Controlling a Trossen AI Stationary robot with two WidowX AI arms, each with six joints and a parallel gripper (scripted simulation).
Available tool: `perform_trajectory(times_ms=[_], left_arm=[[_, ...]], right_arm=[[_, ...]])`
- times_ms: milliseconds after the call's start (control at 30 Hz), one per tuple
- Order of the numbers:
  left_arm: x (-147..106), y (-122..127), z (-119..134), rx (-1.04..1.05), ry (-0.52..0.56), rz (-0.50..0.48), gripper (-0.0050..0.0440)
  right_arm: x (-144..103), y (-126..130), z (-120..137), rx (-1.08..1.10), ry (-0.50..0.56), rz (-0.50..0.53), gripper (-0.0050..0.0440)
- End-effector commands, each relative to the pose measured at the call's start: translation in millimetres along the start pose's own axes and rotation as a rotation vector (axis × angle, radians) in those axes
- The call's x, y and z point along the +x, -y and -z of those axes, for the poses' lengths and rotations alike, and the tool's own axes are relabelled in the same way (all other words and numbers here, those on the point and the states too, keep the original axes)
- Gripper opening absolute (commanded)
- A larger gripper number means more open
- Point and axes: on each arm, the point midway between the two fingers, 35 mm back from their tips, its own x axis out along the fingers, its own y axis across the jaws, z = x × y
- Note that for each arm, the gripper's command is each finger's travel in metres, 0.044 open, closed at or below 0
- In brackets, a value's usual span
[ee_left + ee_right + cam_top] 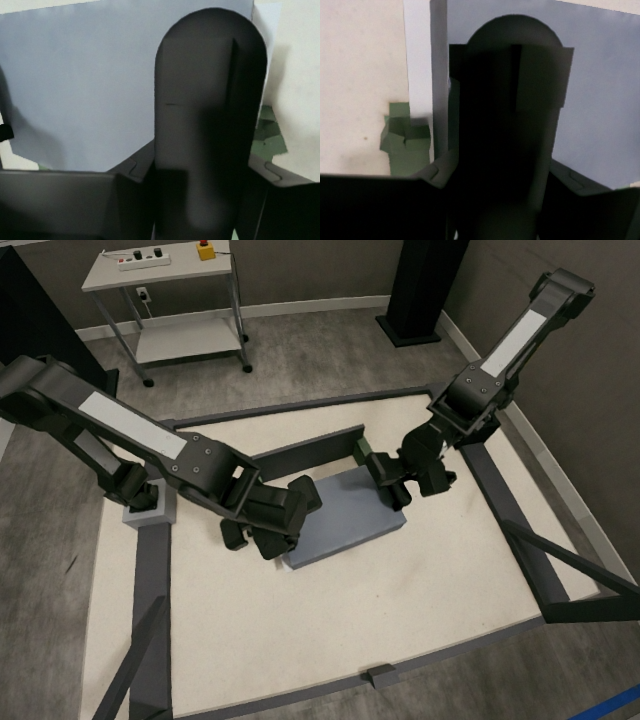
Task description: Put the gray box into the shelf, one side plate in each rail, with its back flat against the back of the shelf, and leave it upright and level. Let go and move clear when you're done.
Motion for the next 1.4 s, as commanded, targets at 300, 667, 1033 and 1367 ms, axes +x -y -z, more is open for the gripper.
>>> perform_trajectory(times_ms=[300,667,1033,1367], left_arm=[[-23,-11,27,-0.004,0.049,-0.057,0.0103],[-20,-10,54,-0.003,0.046,-0.058,0.0103],[-18,-10,80,-0.002,0.044,-0.058,0.0103],[-16,-10,95,-0.001,0.043,-0.058,0.0103]], right_arm=[[-26,14,26,0.009,0.038,0.072,0.0106],[-24,13,53,0.008,0.035,0.072,0.0106],[-22,13,80,0.007,0.033,0.072,0.0106],[-21,12,96,0.006,0.032,0.072,0.0106]])
